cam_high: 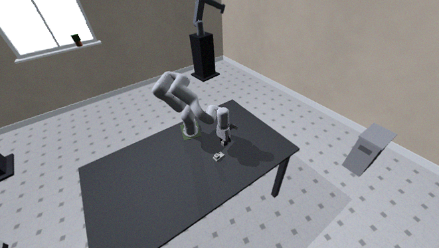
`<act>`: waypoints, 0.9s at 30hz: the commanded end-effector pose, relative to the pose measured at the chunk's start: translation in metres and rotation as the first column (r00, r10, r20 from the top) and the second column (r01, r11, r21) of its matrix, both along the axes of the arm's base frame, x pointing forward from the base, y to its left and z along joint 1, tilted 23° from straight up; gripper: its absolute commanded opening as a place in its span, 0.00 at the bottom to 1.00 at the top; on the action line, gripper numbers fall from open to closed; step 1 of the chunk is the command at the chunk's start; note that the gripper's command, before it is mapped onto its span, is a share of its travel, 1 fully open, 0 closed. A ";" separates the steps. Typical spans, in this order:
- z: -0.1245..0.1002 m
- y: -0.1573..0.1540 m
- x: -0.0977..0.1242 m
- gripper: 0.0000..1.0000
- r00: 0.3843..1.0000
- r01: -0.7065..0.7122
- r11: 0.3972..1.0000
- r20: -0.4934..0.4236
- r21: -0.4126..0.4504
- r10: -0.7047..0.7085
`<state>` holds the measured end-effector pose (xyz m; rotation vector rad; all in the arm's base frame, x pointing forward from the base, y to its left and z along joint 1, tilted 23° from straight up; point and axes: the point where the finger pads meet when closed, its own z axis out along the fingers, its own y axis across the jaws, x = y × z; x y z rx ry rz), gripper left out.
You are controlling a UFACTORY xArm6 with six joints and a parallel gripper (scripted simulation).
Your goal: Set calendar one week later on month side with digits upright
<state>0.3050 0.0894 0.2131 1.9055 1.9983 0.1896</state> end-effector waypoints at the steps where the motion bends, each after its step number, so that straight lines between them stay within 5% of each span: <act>1: 0.013 -0.037 -0.003 0.29 1.000 -0.009 1.000 0.003 0.016 0.009; 27: -0.005 -0.040 0.004 0.29 1.000 -0.009 1.000 0.003 0.016 0.009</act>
